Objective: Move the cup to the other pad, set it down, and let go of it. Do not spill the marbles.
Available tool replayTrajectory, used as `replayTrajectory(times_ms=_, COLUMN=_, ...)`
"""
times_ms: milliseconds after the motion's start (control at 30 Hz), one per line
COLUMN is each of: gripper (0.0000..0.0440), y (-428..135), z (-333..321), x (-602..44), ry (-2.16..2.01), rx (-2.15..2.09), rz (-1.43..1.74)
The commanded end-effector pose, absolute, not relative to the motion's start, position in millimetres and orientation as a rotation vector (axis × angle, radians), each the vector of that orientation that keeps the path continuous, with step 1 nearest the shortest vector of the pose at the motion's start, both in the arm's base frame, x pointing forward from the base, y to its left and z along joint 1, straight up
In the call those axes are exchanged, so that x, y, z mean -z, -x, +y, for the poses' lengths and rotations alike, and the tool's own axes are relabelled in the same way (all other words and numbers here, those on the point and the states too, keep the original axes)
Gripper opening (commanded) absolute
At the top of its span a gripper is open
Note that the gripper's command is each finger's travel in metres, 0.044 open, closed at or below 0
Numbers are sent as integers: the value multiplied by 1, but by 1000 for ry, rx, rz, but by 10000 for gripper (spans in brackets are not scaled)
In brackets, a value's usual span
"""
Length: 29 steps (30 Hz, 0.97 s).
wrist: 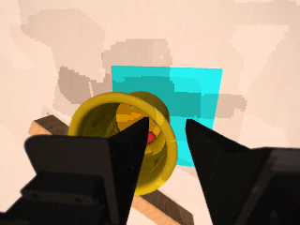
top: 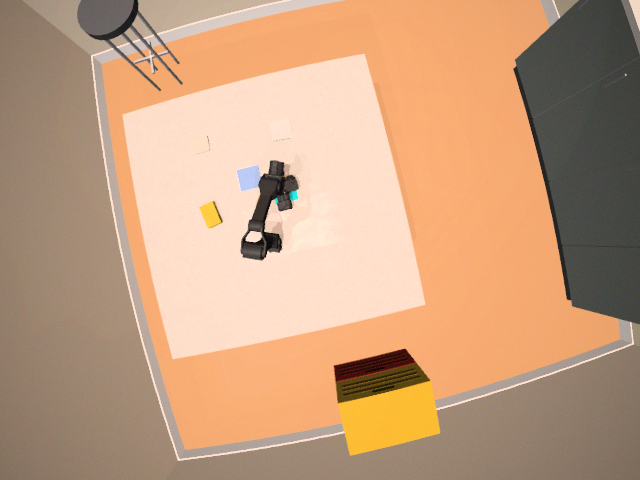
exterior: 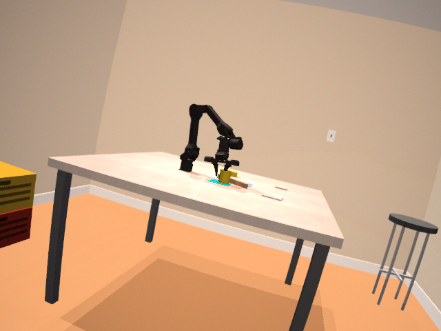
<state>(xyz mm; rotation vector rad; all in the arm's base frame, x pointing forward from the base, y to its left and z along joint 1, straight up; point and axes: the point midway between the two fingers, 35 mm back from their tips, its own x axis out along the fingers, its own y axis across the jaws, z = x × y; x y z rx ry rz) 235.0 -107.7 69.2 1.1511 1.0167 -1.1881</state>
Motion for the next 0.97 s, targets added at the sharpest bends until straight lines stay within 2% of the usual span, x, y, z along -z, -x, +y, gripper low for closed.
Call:
replayTrajectory(times_ms=0, gripper=177, y=-237, z=-108, x=-75, ry=-1171, rx=1157, rz=985)
replayTrajectory(times_ms=367, gripper=204, y=-232, z=-107, x=-88, ry=-1203, rx=1100, rz=930)
replayTrajectory(times_ms=933, gripper=306, y=-222, z=-110, x=-127, ry=-1250, rx=1046, rz=810)
